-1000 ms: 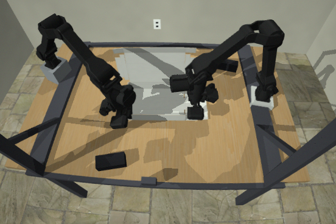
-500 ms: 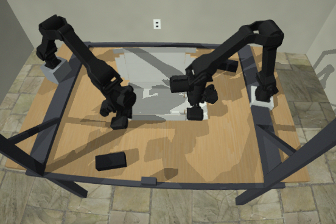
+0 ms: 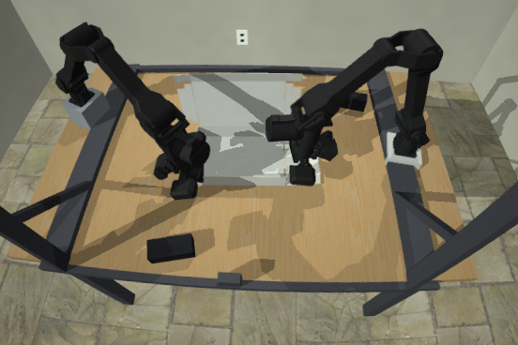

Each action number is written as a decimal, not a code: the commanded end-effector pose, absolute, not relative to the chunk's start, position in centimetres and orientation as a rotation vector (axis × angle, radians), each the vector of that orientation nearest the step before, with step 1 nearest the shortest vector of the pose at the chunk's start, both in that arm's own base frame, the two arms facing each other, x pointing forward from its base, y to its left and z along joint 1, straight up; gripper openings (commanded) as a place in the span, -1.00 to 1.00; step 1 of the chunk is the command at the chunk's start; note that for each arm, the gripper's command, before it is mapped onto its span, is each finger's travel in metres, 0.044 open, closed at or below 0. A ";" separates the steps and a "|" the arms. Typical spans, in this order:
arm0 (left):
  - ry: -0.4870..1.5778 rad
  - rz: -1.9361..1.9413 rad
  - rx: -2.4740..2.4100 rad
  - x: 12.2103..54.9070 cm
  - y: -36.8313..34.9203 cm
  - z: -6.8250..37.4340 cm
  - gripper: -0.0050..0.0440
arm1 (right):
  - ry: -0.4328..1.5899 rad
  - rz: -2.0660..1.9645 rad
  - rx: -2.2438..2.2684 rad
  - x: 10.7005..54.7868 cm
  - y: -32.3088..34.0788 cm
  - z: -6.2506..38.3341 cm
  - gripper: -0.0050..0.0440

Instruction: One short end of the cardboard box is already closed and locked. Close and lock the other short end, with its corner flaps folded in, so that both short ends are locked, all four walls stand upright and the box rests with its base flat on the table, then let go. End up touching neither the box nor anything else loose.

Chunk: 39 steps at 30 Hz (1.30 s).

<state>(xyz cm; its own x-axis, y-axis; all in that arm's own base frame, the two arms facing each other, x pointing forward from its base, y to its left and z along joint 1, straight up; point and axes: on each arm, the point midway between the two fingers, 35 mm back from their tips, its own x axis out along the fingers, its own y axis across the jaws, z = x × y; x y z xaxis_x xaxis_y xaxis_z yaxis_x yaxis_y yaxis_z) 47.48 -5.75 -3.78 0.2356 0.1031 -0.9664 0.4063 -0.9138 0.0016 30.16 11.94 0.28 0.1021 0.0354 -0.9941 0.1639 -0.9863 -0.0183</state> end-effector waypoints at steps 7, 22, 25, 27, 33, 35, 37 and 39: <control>0.461 -1.688 2.287 48.2 -5.8 -2.3 -0.77 | 0.190 -2.091 2.194 27.7 11.0 -2.7 0.23; 0.461 -1.688 2.287 48.2 -5.8 -2.3 -0.77 | -0.165 -2.176 2.537 29.9 12.0 1.6 0.01; 0.458 -1.688 2.286 48.2 -5.9 -2.3 -0.77 | -0.399 -2.282 2.595 29.9 12.0 2.1 -0.04; 0.458 -1.688 2.286 48.2 -5.9 -2.3 -0.77 | -0.570 -2.347 2.619 29.9 11.9 2.5 -0.10; 0.458 -1.688 2.286 48.2 -5.9 -2.3 -0.77 | -1.142 -2.481 2.651 29.8 11.9 3.6 -0.26; 0.458 -1.688 2.286 48.2 -5.9 -2.3 -0.77 | -1.356 -2.505 2.641 29.8 11.9 4.0 -0.31; 0.458 -1.688 2.286 48.2 -5.9 -2.3 -0.77 | -1.577 -2.514 2.619 29.7 11.8 4.3 -0.37; 0.458 -1.688 2.286 48.2 -5.9 -2.3 -0.77 | -1.690 -2.513 2.605 29.7 11.8 4.5 -0.40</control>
